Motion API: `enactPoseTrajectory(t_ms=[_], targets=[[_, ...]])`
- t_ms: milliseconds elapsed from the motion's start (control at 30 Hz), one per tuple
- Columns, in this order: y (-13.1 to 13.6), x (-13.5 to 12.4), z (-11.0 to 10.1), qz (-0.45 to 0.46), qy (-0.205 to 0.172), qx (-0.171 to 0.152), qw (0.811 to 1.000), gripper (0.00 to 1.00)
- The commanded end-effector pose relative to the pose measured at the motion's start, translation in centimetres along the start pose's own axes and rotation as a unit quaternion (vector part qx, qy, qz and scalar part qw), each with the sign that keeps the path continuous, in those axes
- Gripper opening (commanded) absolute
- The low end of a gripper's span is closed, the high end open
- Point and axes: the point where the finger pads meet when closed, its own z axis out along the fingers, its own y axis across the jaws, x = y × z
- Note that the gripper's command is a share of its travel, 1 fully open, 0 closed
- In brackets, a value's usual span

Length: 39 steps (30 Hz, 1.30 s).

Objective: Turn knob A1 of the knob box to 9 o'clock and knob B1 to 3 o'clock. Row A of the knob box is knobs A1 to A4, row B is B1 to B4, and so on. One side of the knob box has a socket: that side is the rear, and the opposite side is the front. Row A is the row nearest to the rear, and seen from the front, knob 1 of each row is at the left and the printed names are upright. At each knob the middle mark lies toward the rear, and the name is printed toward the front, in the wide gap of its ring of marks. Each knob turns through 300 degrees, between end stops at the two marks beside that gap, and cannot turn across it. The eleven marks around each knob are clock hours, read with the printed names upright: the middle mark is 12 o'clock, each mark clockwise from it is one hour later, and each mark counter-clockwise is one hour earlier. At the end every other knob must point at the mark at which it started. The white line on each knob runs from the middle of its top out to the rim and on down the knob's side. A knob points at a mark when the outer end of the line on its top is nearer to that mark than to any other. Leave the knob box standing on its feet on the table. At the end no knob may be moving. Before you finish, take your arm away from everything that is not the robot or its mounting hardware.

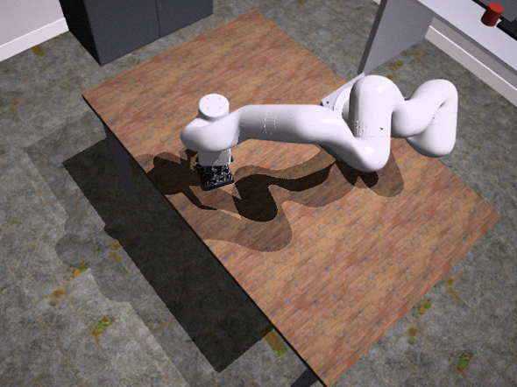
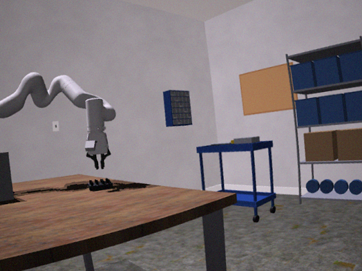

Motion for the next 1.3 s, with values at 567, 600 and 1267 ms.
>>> enactPoseTrajectory(t_ms=[567,600,1267], targets=[[-0.1,0.0,0.0,0.000,0.000,0.001,1.000,0.19],[-0.1,0.0,0.0,0.000,0.000,0.001,1.000,0.19],[-0.1,0.0,1.8,0.000,0.000,0.001,1.000,0.19]])
